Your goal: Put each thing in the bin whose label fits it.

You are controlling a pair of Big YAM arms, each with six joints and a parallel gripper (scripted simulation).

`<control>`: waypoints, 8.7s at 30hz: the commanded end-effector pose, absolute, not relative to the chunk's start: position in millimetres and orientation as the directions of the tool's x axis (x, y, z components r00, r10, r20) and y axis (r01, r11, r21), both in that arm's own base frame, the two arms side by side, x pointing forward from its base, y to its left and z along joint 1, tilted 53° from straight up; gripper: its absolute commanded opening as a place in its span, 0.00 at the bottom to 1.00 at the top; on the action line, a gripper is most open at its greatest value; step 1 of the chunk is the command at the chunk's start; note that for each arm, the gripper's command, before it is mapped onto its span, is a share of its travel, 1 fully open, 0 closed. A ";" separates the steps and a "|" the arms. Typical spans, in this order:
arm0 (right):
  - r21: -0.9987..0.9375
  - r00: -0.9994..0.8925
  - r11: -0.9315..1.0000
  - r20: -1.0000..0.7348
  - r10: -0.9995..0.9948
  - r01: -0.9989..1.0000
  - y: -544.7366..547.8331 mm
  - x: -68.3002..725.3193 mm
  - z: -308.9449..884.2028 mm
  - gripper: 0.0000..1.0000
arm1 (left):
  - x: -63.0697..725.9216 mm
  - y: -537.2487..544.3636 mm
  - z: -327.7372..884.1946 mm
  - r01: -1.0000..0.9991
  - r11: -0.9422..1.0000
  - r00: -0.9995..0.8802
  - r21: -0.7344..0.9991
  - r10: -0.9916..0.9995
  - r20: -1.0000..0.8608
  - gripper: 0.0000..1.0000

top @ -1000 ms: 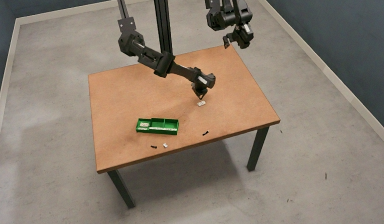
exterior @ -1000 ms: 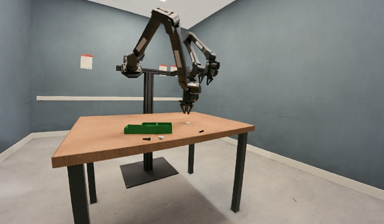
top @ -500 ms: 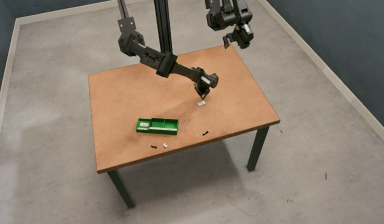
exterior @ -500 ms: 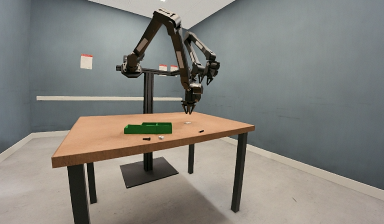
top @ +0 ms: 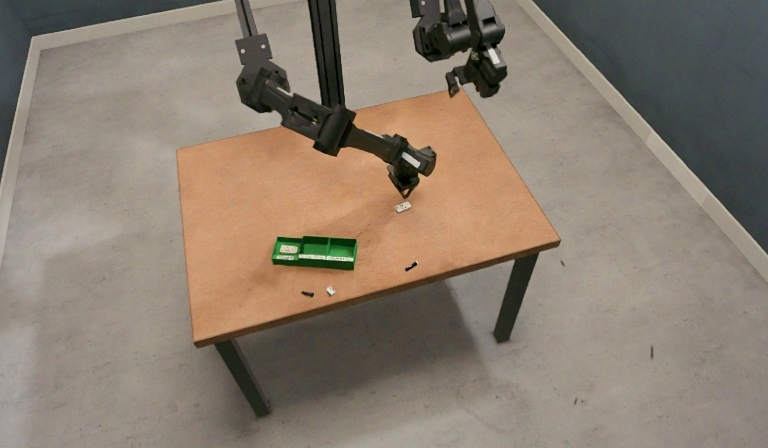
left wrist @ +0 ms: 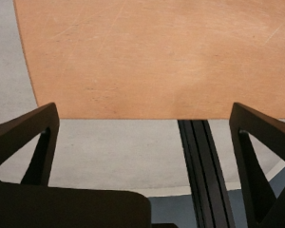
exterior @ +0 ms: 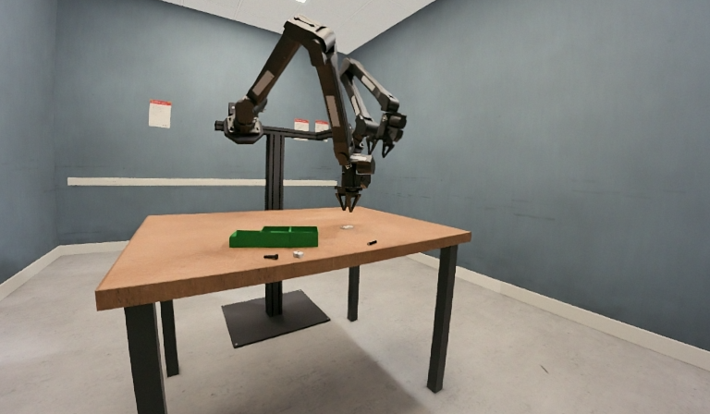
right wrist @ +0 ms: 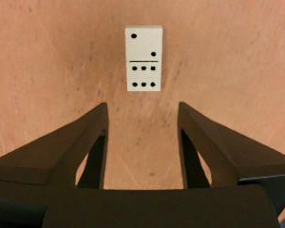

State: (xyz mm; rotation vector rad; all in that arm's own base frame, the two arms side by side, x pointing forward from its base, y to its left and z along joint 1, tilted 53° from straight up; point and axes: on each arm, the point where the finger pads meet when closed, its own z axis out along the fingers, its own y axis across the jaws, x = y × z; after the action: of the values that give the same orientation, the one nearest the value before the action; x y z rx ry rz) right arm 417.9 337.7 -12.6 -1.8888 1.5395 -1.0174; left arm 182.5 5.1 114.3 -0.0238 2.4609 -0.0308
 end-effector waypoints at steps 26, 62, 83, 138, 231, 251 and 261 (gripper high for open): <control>-0.765 0.077 -0.237 0.239 -0.968 -0.598 333.6 442.7 -30.6 0.39 | 186.1 6.2 141.1 -0.012 1.000 -0.746 -0.027 -0.027 -0.665 1.00; -0.766 0.074 -0.235 0.239 -0.968 -0.598 322.8 476.2 -51.9 0.39 | 186.1 6.2 141.1 -0.012 1.000 -0.746 -0.027 -0.027 -0.665 1.00; -0.769 0.074 -0.232 0.236 -0.969 -0.595 321.5 475.5 -48.3 0.20 | 186.1 6.2 141.1 -0.012 1.000 -0.746 -0.027 -0.027 -0.665 1.00; -0.768 0.086 -0.238 0.234 -0.968 -0.595 337.3 422.6 -14.2 0.20 | 186.1 6.2 141.1 -0.012 1.000 -0.746 -0.027 -0.027 -0.665 1.00; -0.768 0.086 -0.238 0.233 -0.969 -0.595 340.2 421.7 -13.8 0.20 | 186.1 6.2 141.1 -0.012 1.000 -0.746 -0.027 -0.027 -0.665 1.00; -0.768 0.086 -0.238 0.233 -0.969 -0.595 340.4 421.7 -13.4 0.20 | 186.1 6.2 141.1 -0.012 1.000 -0.746 -0.027 -0.027 -0.665 1.00; -0.768 0.086 -0.238 0.233 -0.969 -0.595 340.5 421.7 -13.2 0.20 | 186.1 6.2 141.1 -0.012 1.000 -0.746 -0.027 -0.027 -0.665 1.00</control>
State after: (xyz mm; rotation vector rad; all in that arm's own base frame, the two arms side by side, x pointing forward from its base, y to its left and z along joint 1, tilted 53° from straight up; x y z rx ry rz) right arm 423.0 336.6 -15.7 -1.8875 1.5400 -1.0172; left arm 182.5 5.1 114.3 -0.0238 2.4609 -0.0308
